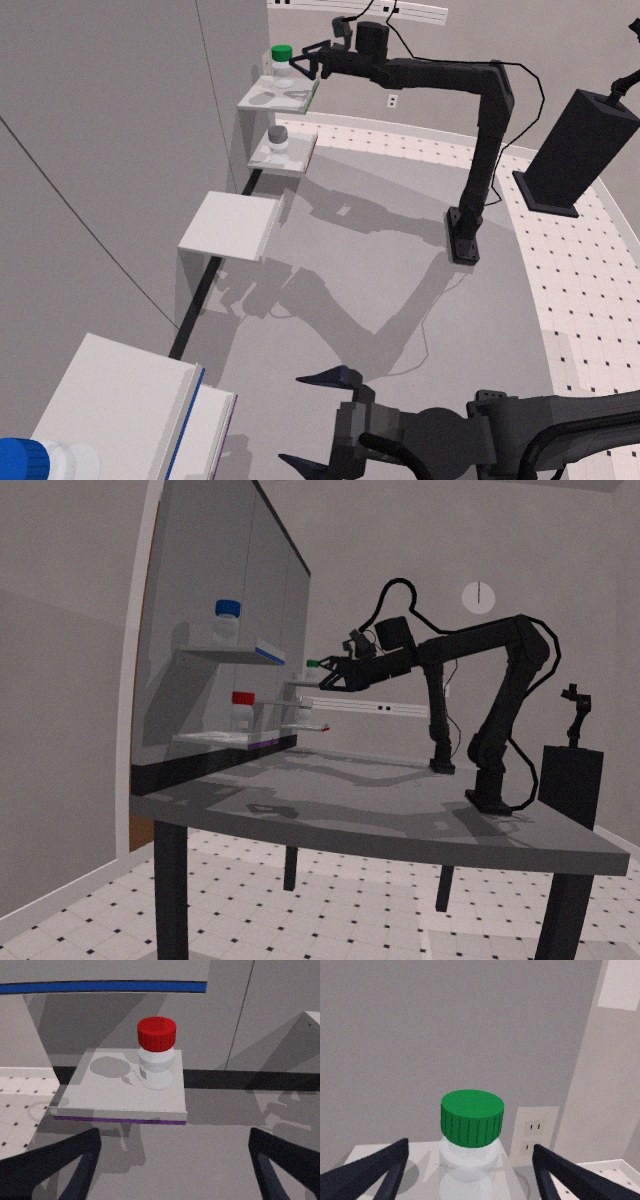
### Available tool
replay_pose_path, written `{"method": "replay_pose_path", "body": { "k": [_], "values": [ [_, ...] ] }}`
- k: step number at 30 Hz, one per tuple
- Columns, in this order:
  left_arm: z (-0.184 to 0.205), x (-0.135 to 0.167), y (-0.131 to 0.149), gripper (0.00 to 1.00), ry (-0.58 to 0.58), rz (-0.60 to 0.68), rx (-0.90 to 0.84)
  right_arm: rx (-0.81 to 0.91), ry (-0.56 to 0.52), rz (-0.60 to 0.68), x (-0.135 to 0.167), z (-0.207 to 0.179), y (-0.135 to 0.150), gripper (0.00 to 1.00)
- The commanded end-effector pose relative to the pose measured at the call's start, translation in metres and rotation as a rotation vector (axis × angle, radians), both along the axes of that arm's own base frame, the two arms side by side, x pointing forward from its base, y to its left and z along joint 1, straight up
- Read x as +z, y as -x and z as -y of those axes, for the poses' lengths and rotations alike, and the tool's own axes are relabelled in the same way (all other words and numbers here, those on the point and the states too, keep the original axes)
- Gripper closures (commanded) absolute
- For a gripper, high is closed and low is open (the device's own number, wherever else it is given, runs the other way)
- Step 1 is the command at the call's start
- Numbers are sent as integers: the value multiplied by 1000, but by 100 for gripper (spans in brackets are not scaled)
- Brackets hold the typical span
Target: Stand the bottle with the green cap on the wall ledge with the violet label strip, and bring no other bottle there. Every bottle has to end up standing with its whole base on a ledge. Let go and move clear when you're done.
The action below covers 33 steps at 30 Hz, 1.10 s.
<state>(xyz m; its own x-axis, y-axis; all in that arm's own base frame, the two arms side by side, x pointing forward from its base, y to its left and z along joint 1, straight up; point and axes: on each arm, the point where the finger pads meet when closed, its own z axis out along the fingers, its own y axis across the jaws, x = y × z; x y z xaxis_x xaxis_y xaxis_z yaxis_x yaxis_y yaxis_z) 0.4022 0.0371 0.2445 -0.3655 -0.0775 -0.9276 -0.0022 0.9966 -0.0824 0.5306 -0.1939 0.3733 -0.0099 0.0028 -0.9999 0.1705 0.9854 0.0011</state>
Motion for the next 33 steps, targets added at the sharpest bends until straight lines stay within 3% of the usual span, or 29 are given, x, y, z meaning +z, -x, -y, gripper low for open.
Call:
{"method": "replay_pose_path", "body": {
  "k": [1, 33],
  "values": [
    [3, 25, -1, 0, -6, 75, 2, -1, 4, 22, 15, -3, -5, 6],
    [1, 21, -2, 0, -9, 66, -1, -1, 5, 24, 18, 3, -47, 6]
  ]
}}
